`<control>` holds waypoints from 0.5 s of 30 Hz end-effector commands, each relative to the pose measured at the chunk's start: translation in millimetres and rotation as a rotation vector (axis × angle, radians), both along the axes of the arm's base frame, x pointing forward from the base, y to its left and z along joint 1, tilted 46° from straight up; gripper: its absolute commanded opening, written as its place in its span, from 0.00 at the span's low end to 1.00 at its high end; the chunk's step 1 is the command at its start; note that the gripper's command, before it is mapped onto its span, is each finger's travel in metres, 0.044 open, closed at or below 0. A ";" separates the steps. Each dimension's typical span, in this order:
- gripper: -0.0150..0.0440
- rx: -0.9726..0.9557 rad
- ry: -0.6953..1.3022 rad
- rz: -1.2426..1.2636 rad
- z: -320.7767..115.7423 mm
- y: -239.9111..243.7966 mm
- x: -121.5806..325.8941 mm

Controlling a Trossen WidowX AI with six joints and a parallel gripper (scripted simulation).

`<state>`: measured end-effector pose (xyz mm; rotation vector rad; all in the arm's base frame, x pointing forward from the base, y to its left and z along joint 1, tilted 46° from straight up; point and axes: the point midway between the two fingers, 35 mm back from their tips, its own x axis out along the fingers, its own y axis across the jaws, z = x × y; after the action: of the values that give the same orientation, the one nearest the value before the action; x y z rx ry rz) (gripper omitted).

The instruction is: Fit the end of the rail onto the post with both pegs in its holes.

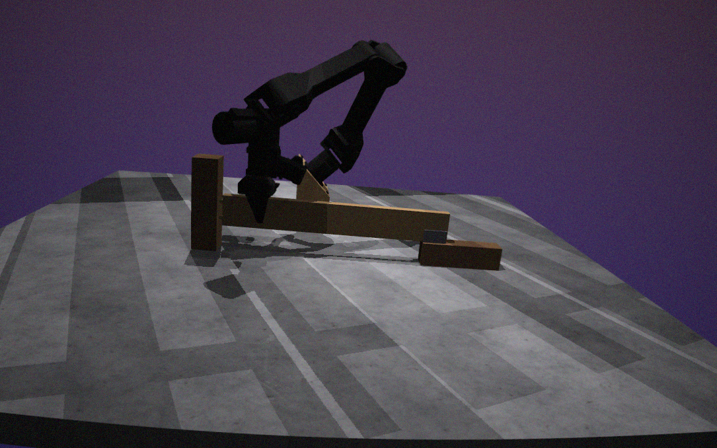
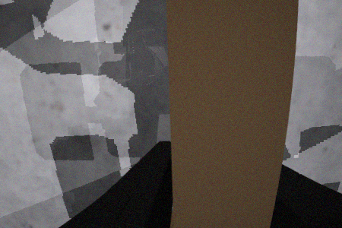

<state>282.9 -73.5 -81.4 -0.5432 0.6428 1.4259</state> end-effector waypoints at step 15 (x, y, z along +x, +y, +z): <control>0.25 -0.006 -0.005 -0.003 -3.4 -6.9 0.5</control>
<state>282.6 -76.5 -84.5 -0.5434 0.6430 1.4258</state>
